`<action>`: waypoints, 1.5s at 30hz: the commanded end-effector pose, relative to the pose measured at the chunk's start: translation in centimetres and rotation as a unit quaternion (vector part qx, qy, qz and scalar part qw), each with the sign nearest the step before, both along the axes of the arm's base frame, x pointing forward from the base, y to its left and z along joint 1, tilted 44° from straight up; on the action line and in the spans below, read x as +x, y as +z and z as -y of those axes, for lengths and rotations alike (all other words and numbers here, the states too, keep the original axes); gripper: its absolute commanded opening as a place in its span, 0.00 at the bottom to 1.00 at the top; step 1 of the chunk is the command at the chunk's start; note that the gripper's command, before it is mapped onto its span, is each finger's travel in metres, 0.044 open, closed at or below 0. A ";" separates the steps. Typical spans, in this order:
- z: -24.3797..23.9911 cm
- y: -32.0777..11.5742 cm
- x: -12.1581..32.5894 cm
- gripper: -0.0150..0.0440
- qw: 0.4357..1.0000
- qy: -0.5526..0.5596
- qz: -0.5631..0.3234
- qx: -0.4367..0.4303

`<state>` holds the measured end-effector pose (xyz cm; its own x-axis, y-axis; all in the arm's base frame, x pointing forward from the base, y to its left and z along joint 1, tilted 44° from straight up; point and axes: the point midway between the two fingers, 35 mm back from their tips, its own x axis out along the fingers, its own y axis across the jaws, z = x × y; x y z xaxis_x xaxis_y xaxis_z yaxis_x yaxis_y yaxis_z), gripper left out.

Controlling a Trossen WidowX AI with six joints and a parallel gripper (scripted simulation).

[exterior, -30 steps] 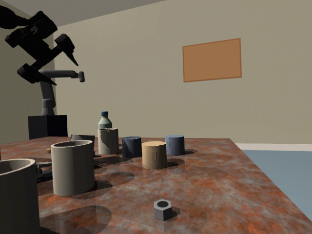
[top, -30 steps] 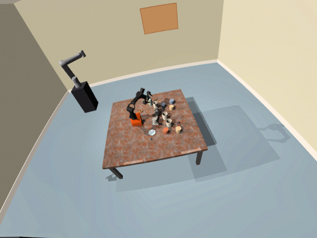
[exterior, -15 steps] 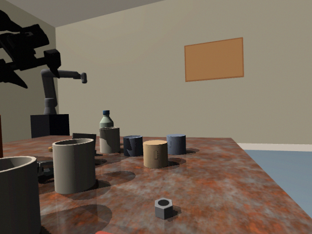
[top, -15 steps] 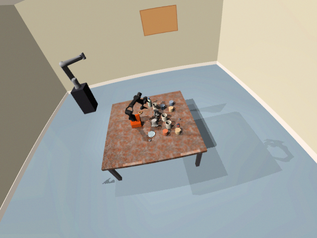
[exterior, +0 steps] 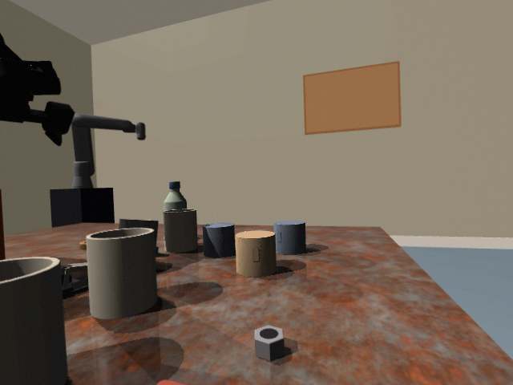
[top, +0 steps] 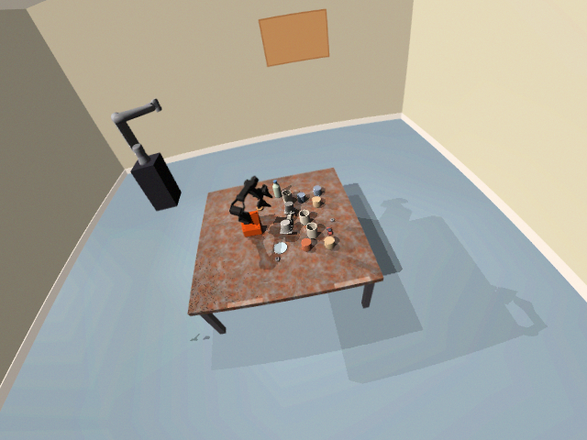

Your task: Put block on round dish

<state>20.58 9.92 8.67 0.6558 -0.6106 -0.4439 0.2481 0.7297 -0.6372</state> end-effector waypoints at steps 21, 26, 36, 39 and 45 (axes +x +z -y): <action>-1.2 -2.5 3.6 1.00 0.960 0.039 -0.239 -0.143; -1.5 -3.7 5.0 1.00 0.933 0.057 -0.313 -0.169; -1.6 -6.5 8.0 1.00 0.862 0.105 -0.454 -0.199; -1.5 -7.5 9.0 1.00 0.837 0.123 -0.494 -0.202; -1.1 -9.6 10.8 1.00 0.780 0.167 -0.567 -0.205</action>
<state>30.35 11.30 0.40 0.1898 -0.7411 -0.6440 -0.7281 0.3337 -0.5987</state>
